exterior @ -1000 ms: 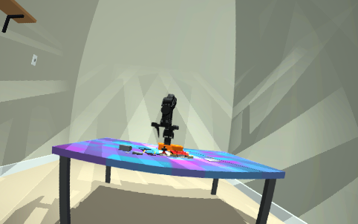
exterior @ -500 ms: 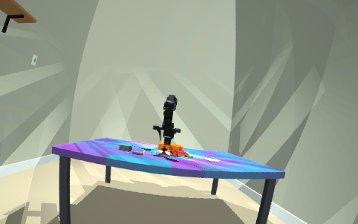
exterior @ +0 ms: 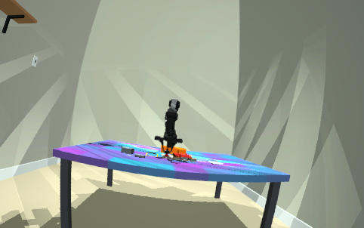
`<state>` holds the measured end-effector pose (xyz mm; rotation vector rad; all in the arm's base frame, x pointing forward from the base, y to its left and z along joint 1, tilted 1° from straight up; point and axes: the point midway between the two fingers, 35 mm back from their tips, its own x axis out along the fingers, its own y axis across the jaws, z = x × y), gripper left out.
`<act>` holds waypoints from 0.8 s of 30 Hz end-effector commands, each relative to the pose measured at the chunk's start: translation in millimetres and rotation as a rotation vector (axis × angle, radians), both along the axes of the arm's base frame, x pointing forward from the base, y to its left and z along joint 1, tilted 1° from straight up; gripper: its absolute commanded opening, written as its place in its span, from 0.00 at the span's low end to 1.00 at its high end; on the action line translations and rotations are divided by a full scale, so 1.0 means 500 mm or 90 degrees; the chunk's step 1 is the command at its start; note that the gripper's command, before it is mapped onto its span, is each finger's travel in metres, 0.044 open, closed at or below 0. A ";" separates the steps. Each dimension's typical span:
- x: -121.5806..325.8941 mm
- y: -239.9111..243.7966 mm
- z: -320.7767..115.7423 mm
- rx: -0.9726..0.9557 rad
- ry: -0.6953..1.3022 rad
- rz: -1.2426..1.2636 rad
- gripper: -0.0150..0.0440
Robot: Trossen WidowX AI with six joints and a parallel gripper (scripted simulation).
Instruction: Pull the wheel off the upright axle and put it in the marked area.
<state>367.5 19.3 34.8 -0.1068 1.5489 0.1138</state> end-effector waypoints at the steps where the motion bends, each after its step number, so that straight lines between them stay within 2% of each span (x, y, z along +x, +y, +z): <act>1: -0.001 0.000 0.000 0.000 0.001 0.000 0.56; 7: -0.001 0.000 0.000 0.000 0.001 0.000 0.49; 12: -0.001 0.000 0.002 0.000 0.001 0.000 0.27; 13: -0.001 0.000 0.002 0.000 0.001 0.000 0.25; 24: 0.000 0.000 0.010 0.000 0.000 0.000 0.25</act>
